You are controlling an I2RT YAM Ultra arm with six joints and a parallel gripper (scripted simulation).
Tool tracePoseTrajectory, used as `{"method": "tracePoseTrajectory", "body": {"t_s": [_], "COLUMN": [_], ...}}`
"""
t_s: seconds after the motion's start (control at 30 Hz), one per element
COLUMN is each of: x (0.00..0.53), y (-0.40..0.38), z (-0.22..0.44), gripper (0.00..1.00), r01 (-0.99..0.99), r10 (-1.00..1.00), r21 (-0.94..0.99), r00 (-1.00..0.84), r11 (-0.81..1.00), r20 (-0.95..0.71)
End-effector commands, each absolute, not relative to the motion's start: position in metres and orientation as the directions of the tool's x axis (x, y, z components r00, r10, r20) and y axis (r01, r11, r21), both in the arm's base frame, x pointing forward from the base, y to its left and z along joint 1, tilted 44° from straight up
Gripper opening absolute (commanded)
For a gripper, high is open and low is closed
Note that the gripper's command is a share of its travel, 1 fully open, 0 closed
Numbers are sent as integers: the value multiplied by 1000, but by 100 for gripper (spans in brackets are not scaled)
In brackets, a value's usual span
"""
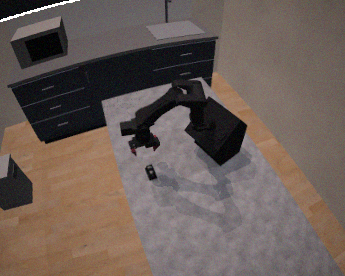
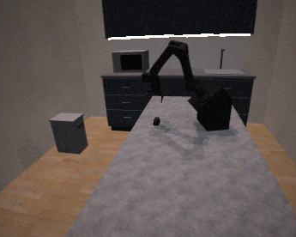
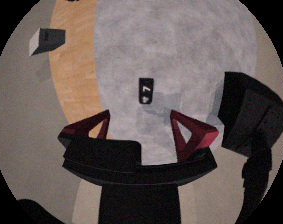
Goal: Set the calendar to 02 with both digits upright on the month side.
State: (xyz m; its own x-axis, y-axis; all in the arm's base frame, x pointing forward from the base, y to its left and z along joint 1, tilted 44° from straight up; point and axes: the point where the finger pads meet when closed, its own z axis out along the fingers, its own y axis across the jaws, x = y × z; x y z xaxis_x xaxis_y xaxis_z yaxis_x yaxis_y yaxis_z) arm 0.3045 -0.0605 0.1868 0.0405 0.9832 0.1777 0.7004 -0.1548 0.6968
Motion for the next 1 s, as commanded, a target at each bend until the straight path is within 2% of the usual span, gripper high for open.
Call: {"method": "tracePoseTrajectory", "body": {"t_s": [0.0,0.97], "x": [290,278], "y": [-57,-59], "z": [189,201], "gripper": [100,100], "r01": [726,726], "r10": [982,982], "r21": [671,671], "r00": [36,36], "r11": [-153,-153], "r20": [186,186]}}
